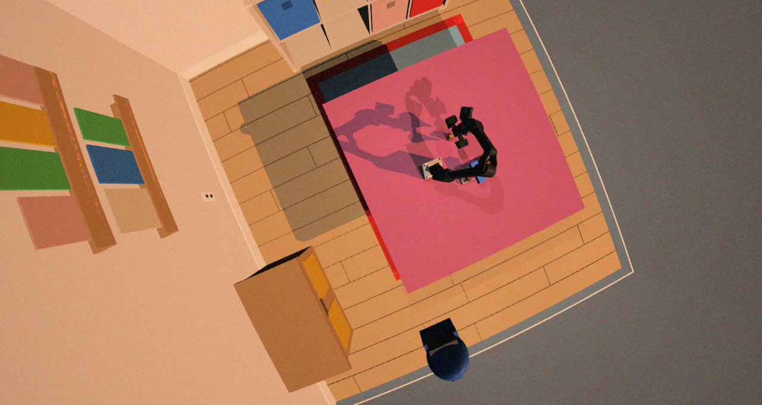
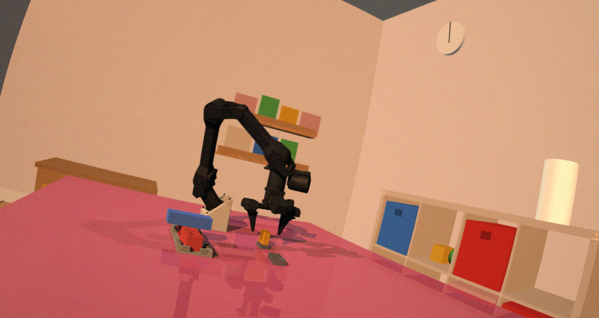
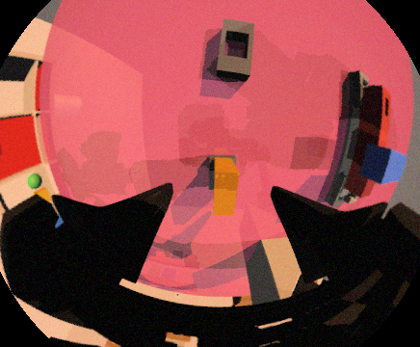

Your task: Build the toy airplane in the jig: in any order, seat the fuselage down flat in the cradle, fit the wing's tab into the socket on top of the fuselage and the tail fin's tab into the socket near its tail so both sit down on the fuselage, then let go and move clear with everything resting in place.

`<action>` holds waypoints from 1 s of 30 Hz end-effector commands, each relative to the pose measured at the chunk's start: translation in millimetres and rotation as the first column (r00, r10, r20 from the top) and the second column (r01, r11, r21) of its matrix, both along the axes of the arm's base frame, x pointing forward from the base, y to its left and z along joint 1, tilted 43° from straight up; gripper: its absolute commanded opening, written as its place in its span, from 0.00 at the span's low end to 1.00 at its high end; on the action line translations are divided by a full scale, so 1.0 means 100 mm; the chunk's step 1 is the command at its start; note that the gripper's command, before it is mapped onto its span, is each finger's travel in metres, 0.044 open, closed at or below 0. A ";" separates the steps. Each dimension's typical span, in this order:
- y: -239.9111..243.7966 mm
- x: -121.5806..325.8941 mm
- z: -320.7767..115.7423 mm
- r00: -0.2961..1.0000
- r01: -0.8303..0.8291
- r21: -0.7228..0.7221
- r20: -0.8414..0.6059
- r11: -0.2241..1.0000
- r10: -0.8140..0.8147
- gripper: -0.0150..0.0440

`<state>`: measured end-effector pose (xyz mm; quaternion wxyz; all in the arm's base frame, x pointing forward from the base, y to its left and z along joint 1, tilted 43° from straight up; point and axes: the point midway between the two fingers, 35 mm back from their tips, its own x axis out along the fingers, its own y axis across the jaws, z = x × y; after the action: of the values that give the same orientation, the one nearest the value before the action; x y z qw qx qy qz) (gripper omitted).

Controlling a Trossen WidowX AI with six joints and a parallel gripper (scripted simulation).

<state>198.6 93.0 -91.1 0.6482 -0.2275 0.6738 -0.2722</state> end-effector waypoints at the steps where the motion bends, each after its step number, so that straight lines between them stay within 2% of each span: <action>1: -0.05 0.00 -0.05 1.000 -0.004 -0.002 -0.001 1.000 0.004 1.00; 16: -0.20 -0.03 -0.20 1.000 -0.004 -0.003 -0.001 1.000 0.004 1.00; 30: -0.20 -0.03 -0.20 1.000 -0.004 -0.003 -0.001 1.000 0.004 0.38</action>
<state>195.6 73.3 -111.1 0.6475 -0.2282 0.6738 -0.2732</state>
